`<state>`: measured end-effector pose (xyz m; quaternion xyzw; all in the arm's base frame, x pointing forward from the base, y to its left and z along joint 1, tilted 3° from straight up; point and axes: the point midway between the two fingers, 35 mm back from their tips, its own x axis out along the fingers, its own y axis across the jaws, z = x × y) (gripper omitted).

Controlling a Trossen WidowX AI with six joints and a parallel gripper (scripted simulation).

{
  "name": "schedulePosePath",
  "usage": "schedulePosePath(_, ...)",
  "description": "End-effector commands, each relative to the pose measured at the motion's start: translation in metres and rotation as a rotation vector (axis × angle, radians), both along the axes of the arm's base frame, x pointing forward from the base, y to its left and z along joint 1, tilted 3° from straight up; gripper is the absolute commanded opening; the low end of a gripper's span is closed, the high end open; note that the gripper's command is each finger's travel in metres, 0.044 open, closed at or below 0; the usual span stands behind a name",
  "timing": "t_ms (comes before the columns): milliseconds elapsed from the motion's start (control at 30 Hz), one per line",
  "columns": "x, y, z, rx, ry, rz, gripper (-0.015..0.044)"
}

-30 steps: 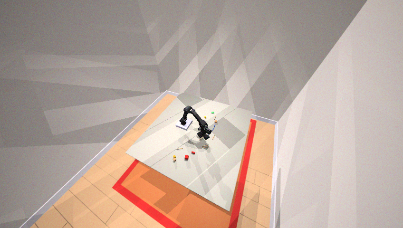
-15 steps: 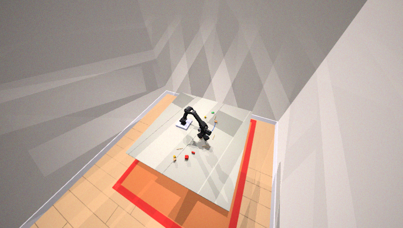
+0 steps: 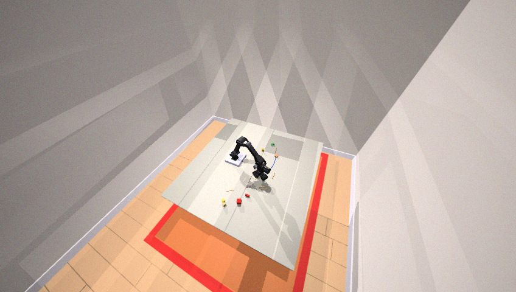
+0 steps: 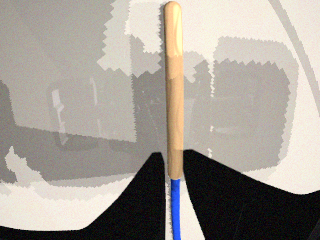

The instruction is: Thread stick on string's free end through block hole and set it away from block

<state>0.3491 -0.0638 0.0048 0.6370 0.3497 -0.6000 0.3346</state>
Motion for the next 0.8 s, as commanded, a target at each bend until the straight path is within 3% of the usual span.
schedulePosePath(0,0.0,0.0,0.0,0.0,0.0,0.0,0.0)
schedulePosePath(767,0.001,-0.001,0.02,0.0,0.0,0.0,0.0)
